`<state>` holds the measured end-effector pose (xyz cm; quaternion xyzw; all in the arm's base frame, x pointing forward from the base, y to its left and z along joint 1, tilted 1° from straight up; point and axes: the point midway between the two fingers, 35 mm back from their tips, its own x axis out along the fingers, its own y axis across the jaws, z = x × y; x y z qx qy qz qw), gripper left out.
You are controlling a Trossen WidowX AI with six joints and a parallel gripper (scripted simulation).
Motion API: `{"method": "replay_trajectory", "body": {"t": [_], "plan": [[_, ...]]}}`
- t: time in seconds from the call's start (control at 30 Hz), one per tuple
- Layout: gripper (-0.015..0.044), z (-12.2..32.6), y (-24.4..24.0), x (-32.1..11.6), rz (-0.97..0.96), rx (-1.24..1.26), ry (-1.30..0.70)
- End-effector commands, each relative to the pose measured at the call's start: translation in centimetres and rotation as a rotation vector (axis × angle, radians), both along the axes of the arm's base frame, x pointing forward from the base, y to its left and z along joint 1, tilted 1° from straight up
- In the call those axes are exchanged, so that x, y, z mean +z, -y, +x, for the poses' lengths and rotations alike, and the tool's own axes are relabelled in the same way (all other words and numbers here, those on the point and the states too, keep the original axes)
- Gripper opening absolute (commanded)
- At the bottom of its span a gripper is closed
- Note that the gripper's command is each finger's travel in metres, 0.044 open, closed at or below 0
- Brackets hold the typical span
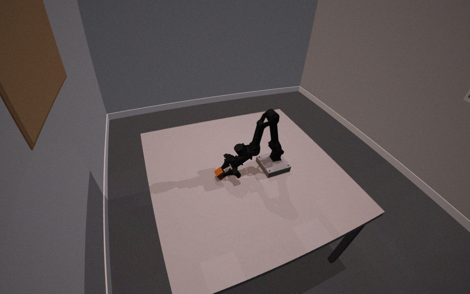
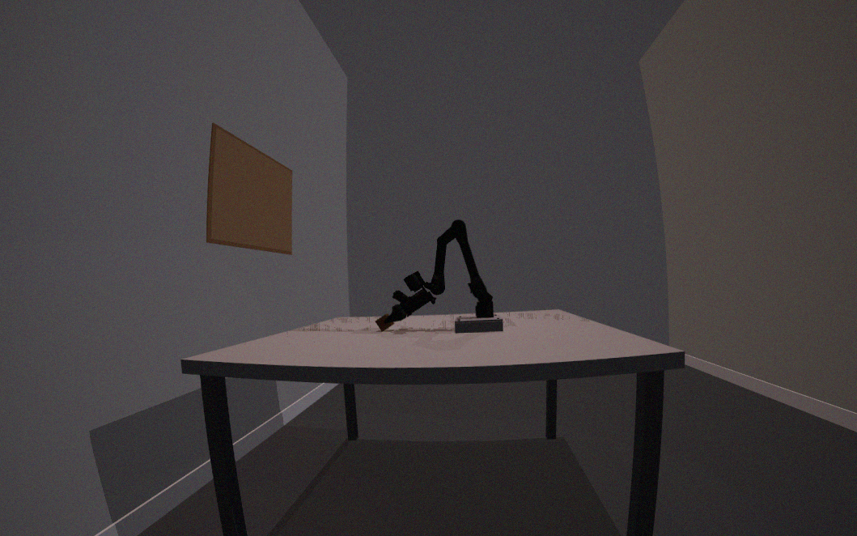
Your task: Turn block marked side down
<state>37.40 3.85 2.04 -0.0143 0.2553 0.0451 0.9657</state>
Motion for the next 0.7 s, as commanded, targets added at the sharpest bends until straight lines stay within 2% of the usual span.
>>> {"method": "replay_trajectory", "body": {"t": [0.0, 0.5, 0.67], "plan": [[0.0, -0.1, 0.05, 0.32, -0.002, 0.0, 0.033], [0.0, -0.13, 0.06, 0.48, -0.001, 0.0, 0.046], [0.0131, -0.13, 0.06, 0.48, -0.001, 0.0, 0.046]]}}
